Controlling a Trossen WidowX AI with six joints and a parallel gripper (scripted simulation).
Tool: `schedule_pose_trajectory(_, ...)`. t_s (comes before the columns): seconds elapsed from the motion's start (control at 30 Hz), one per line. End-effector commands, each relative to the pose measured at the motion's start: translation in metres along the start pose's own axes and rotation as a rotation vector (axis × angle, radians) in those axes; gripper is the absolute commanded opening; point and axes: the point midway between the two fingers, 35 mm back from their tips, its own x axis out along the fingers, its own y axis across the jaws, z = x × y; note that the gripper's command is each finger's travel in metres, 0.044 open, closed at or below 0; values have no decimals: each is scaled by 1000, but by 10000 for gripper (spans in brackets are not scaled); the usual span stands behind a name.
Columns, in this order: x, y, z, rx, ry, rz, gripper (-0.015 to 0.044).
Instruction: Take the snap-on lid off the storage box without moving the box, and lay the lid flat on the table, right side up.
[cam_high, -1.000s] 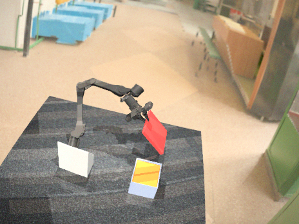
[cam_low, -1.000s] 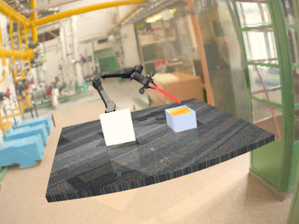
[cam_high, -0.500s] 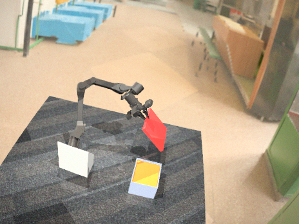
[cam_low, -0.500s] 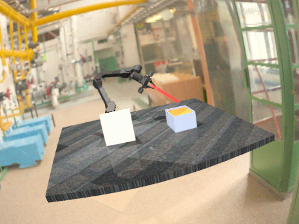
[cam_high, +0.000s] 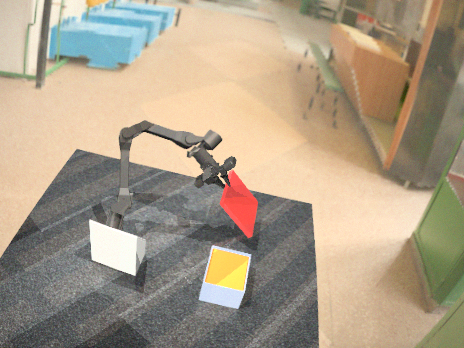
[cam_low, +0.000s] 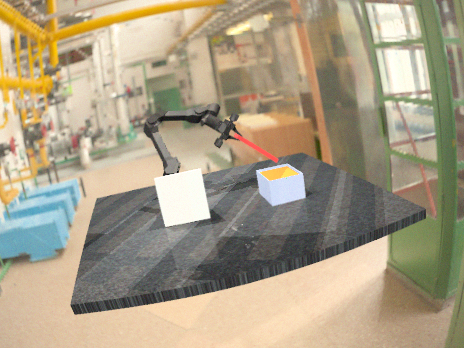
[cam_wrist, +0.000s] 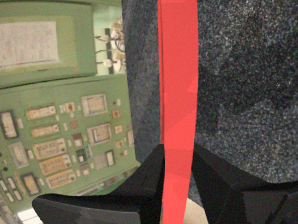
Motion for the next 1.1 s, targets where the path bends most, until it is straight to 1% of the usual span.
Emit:
schedule_pose_trajectory(0.0,1,0,1,5,-4,20,0)
schedule_pose_trajectory(1.07,18,-19,1,6,-2,21,0)
